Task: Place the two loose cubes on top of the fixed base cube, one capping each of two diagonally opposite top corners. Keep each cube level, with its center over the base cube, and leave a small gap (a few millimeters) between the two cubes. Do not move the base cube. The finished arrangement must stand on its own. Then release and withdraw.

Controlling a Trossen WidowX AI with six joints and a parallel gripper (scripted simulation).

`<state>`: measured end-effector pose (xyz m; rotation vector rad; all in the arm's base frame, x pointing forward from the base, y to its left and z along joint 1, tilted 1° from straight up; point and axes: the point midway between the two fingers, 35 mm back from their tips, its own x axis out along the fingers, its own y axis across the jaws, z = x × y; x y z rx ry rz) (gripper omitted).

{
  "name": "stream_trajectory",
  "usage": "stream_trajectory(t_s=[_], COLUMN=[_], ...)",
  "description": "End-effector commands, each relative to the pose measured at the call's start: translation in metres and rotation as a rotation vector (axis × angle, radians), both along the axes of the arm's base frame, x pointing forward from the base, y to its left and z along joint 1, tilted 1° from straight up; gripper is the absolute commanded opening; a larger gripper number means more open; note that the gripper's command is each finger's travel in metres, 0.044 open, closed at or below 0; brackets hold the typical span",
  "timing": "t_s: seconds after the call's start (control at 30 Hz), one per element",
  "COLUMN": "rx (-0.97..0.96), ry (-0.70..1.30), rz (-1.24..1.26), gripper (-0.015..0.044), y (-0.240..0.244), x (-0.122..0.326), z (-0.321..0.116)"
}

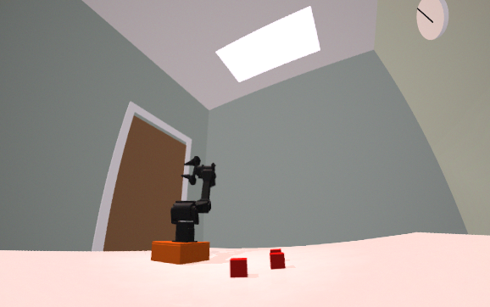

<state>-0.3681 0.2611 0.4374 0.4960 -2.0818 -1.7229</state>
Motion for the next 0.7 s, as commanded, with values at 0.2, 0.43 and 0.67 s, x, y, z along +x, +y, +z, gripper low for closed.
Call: stream_trajectory(t_s=[0.2,0.43,0.67], rx=[0.09,0.246,0.364], ry=[0.18,0.449,0.745], rz=[-0.053,-0.02,0.04], gripper=[0.0265,0.0265,0.0265], y=[-0.031,-0.114,-0.201], x=[0.01,0.046,0.109], z=[0.055,0.131,0.189])
